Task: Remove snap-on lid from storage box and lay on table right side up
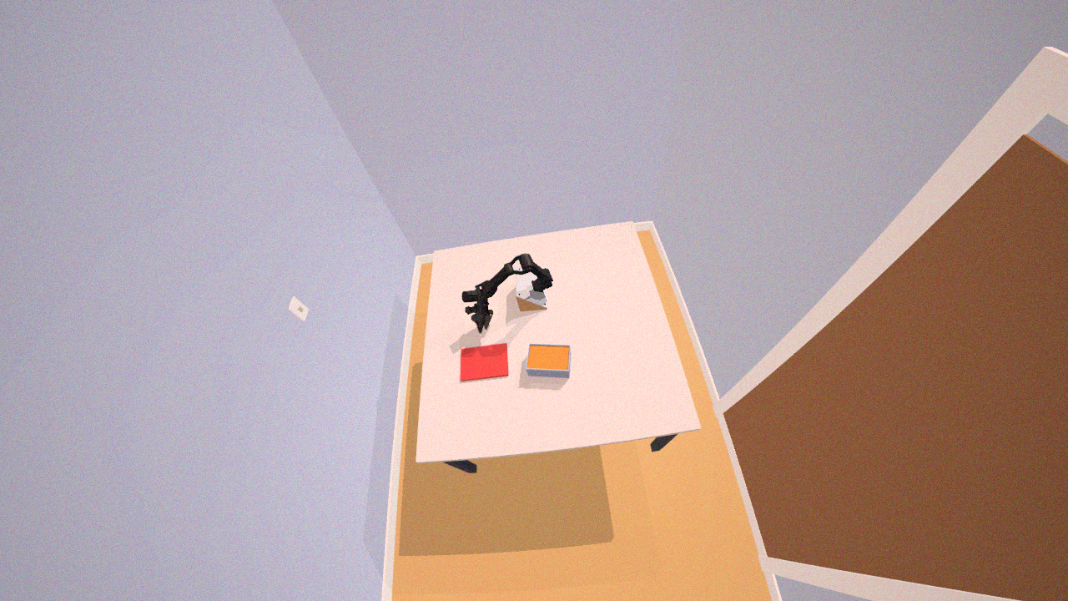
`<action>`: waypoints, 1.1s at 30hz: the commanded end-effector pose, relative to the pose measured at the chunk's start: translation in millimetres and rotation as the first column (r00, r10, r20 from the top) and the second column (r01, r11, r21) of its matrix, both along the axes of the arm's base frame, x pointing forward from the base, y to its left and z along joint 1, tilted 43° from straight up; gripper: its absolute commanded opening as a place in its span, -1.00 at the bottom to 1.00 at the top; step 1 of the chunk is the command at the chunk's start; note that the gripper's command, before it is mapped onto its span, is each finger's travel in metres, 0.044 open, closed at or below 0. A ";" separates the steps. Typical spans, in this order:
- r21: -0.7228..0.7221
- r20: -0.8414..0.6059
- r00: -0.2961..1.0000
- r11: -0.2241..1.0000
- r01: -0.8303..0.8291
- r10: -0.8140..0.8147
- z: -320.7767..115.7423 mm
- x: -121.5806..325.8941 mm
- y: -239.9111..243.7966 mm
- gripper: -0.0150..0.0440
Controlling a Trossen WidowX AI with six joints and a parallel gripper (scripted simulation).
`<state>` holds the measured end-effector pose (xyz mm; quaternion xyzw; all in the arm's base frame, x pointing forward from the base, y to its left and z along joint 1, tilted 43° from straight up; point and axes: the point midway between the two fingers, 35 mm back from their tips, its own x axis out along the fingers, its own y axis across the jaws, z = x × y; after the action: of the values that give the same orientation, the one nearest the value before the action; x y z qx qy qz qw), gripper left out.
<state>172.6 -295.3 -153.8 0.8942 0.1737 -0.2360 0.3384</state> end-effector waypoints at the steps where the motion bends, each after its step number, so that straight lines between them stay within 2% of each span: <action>1: -0.013 0.005 1.000 1.000 0.001 -0.001 8.4 -4.1 -8.3 1.00; 33: -0.014 0.002 1.000 1.000 0.001 -0.001 49.9 -33.2 -35.2 1.00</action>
<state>140.7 -327.7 -106.4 0.8944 0.1711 -0.2349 0.3401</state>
